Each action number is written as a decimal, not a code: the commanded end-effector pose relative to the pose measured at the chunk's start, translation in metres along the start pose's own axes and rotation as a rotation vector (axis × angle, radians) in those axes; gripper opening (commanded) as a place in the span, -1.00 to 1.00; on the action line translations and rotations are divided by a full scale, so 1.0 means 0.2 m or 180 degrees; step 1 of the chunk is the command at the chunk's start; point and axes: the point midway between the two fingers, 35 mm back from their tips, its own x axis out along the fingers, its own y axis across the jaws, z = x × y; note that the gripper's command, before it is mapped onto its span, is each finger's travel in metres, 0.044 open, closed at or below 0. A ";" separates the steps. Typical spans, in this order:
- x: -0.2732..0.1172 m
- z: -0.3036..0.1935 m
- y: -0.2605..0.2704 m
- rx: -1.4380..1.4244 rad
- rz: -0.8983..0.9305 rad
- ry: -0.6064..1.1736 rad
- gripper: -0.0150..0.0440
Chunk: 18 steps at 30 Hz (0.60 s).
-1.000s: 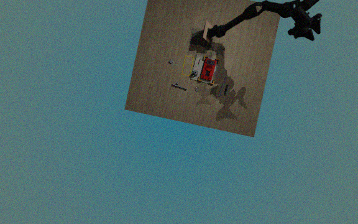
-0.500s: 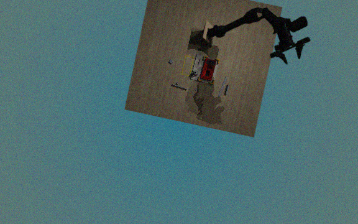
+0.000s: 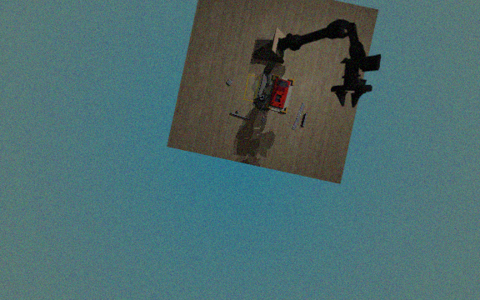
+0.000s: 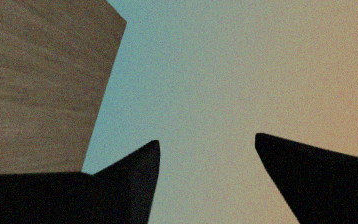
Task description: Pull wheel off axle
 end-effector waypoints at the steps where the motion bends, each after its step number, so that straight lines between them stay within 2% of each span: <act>1: 0.11 -0.29 0.21 0.1223 0.0378 0.0345 0.53; 8: 0.19 -0.60 0.51 0.2741 0.0698 0.0924 0.53; 18: 0.18 -0.99 1.05 0.5187 0.0982 0.2166 0.53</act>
